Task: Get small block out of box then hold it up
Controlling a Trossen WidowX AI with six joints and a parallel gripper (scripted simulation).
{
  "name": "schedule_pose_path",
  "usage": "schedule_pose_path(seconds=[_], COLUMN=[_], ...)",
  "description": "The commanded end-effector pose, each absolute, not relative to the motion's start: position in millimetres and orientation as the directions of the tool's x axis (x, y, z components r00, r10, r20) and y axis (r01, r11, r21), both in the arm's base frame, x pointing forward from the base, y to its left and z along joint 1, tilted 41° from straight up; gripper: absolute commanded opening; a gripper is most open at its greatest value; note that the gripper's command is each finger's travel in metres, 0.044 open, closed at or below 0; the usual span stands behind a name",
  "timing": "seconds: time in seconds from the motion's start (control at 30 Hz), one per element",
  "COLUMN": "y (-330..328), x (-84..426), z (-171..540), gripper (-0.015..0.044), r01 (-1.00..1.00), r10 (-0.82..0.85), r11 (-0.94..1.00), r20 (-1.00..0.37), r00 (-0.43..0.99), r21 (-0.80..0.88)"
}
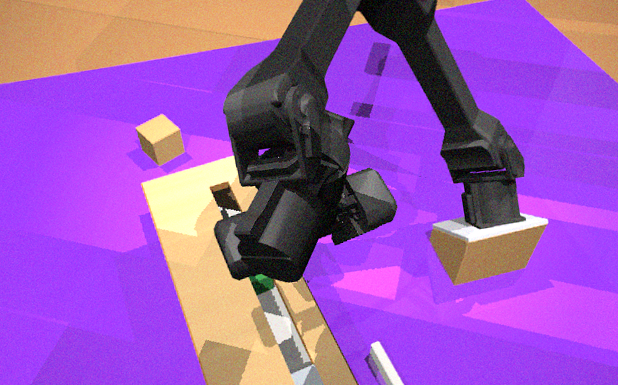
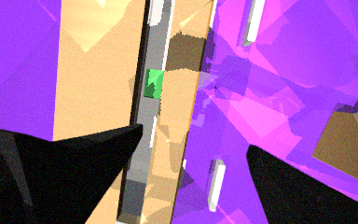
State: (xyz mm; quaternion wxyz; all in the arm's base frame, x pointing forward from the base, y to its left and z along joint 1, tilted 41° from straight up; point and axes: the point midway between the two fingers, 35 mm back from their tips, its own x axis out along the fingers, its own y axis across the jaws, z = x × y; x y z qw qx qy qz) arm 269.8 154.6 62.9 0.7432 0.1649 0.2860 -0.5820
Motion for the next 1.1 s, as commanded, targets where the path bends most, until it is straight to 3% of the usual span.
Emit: schedule_pose_path(seconds=[0.0, 1.07], y=[154.8, 122.0], x=[271.9, 278.3], z=[65.4, 28.0], gripper=[0.04, 0.04], r01=[0.963, 0.963], r10=[-0.772, -0.772], r11=[0.261, 0.261], r20=[-0.614, -0.614], r00=[0.164, 0.165], r21=[-0.071, -0.07])
